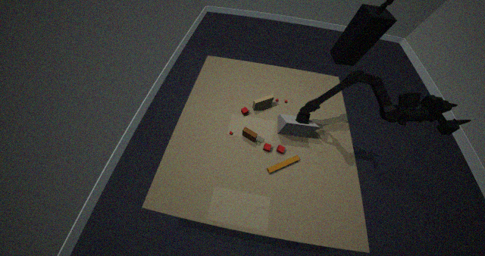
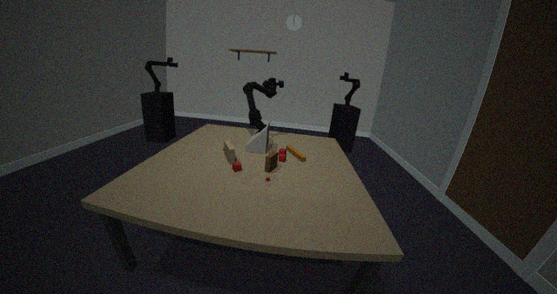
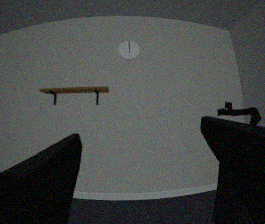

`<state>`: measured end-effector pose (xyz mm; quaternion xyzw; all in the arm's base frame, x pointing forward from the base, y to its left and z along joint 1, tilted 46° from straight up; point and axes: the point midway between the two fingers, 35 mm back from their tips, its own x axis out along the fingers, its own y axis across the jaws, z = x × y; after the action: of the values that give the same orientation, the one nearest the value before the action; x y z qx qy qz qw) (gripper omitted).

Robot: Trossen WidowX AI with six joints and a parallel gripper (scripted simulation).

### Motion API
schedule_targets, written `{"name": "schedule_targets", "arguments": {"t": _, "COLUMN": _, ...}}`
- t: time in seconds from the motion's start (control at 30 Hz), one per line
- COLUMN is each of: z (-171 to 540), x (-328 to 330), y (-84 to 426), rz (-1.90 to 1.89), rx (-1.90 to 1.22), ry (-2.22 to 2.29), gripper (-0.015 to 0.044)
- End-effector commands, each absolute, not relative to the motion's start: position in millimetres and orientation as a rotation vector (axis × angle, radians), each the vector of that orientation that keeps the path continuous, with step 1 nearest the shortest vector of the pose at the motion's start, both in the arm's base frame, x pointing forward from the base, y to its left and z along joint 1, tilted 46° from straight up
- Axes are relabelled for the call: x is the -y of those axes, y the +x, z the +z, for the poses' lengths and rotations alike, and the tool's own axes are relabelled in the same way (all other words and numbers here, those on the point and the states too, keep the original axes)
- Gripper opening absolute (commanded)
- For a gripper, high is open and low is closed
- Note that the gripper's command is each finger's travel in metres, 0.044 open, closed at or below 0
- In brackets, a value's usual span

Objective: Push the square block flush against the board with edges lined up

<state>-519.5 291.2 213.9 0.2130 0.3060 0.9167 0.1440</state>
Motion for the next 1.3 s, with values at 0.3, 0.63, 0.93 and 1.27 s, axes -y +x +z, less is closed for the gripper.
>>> {"name": "schedule_targets", "arguments": {"t": 0.3, "z": 211, "x": -359, "y": -469, "rz": 2.494, "rx": -0.875, "ry": 0.553, "gripper": 0.0137}}
{"name": "schedule_targets", "arguments": {"t": 0.63, "z": 192, "x": -433, "y": -397, "rz": 2.248, "rx": -0.812, "ry": 0.464, "gripper": 0.0000}}
{"name": "schedule_targets", "arguments": {"t": 0.93, "z": 182, "x": -503, "y": -295, "rz": 1.963, "rx": -0.784, "ry": 0.426, "gripper": 0.0000}}
{"name": "schedule_targets", "arguments": {"t": 1.27, "z": 170, "x": -552, "y": -153, "rz": 1.611, "rx": -0.757, "ry": 0.391, "gripper": 0.0000}}
